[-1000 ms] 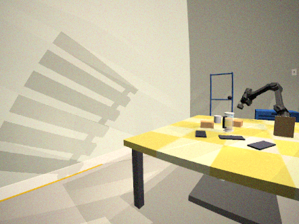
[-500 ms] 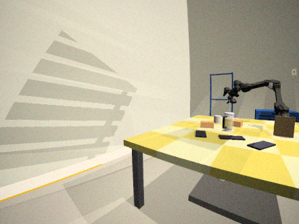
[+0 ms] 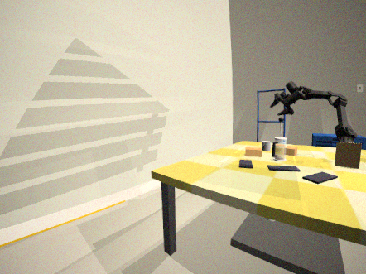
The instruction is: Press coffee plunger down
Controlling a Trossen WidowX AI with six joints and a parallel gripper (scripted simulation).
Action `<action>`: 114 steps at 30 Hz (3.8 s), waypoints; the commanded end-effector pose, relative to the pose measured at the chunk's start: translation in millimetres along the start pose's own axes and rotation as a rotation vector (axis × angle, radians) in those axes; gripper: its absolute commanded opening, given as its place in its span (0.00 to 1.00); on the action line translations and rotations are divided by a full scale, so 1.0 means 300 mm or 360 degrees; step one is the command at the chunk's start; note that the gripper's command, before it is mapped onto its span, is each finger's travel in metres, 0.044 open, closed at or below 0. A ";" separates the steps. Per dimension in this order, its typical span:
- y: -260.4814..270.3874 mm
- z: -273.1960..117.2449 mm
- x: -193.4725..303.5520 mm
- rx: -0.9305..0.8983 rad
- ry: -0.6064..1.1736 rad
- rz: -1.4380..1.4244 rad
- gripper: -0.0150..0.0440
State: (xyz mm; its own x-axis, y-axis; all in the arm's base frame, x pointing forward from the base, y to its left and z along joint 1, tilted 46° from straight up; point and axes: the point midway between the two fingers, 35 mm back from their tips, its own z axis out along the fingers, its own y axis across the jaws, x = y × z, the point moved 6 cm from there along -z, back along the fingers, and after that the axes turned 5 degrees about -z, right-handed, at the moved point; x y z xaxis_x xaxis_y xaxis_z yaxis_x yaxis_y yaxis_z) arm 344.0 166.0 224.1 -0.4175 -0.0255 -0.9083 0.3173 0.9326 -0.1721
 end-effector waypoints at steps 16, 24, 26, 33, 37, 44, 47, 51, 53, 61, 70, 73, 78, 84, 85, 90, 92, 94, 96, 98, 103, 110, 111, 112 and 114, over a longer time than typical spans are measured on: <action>0.087 -0.240 0.425 -0.0290 -0.0010 -0.1387 1.00; 0.065 -0.212 0.452 -0.0303 -0.0009 -0.1395 1.00; 0.067 -0.205 0.452 -0.0303 -0.0008 -0.1394 1.00; 0.075 -0.169 0.455 -0.0304 -0.0007 -0.1393 1.00; 0.078 -0.149 0.457 -0.0304 -0.0007 -0.1394 1.00; 0.083 -0.113 0.460 -0.0304 -0.0009 -0.1394 1.00; 0.085 -0.098 0.461 -0.0303 -0.0011 -0.1394 1.00; 0.086 -0.085 0.462 -0.0303 -0.0013 -0.1394 1.00; 0.086 -0.085 0.462 -0.0303 -0.0013 -0.1394 0.96; 0.086 -0.085 0.462 -0.0303 -0.0013 -0.1394 0.60; 0.086 -0.085 0.462 -0.0303 -0.0013 -0.1394 0.46; 0.086 -0.085 0.462 -0.0303 -0.0013 -0.1394 0.46; 0.081 -0.076 0.470 -0.0303 -0.0012 -0.1394 0.46; 0.070 -0.054 0.492 -0.0304 -0.0009 -0.1394 0.46; 0.068 -0.050 0.495 -0.0304 -0.0009 -0.1394 0.46; 0.058 -0.031 0.513 -0.0304 -0.0007 -0.1393 0.46; 0.054 -0.024 0.520 -0.0305 -0.0007 -0.1393 0.46; 0.049 -0.017 0.528 -0.0305 -0.0007 -0.1393 0.46; 0.045 -0.010 0.535 -0.0305 -0.0006 -0.1393 0.46; 0.040 -0.002 0.542 -0.0305 -0.0006 -0.1393 0.46; 0.028 0.016 0.560 -0.0305 -0.0006 -0.1393 0.46; 0.011 0.040 0.584 -0.0305 -0.0006 -0.1394 0.46; 0.009 0.044 0.587 -0.0305 -0.0007 -0.1394 0.46; 0.006 0.047 0.591 -0.0305 -0.0007 -0.1394 0.46; 0.001 0.055 0.598 -0.0305 -0.0007 -0.1394 0.46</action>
State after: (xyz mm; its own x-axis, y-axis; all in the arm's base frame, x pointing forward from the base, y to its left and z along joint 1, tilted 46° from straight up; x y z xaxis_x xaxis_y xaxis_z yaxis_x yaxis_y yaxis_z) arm 285.0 174.2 73.1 -0.3930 -0.7484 -0.5343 -0.2463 0.6455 -0.7230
